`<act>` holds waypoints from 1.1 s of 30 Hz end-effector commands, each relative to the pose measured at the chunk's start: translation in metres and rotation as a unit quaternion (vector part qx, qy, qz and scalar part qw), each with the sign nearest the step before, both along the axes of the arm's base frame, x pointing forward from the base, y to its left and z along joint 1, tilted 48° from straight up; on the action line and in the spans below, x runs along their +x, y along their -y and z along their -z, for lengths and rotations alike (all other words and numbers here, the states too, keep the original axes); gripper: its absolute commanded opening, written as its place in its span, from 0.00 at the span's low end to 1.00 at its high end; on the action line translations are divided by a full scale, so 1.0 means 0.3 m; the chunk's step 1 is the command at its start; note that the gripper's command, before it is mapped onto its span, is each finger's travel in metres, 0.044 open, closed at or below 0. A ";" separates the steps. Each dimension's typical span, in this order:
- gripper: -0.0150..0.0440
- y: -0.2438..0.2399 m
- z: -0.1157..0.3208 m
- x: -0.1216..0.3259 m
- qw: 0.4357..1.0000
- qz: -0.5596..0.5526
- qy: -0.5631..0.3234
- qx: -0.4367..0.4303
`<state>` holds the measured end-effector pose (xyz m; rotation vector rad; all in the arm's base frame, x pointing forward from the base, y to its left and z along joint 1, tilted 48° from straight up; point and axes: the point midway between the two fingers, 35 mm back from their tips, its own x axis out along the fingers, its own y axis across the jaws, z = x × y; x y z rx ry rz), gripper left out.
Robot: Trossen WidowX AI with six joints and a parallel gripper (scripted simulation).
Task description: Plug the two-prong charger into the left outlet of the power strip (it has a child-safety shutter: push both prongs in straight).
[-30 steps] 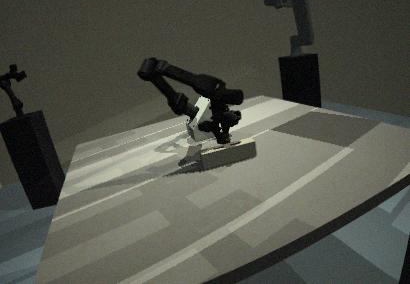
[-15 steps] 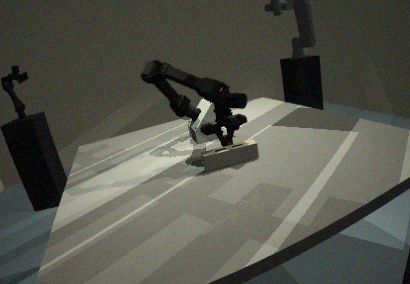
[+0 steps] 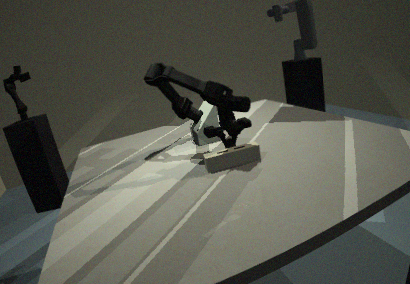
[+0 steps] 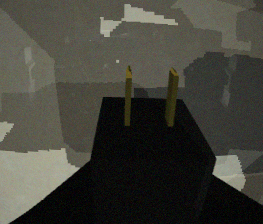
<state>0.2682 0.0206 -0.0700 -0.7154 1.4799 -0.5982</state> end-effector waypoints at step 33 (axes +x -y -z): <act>0.25 -0.008 -0.006 0.142 0.999 0.027 0.030 0.004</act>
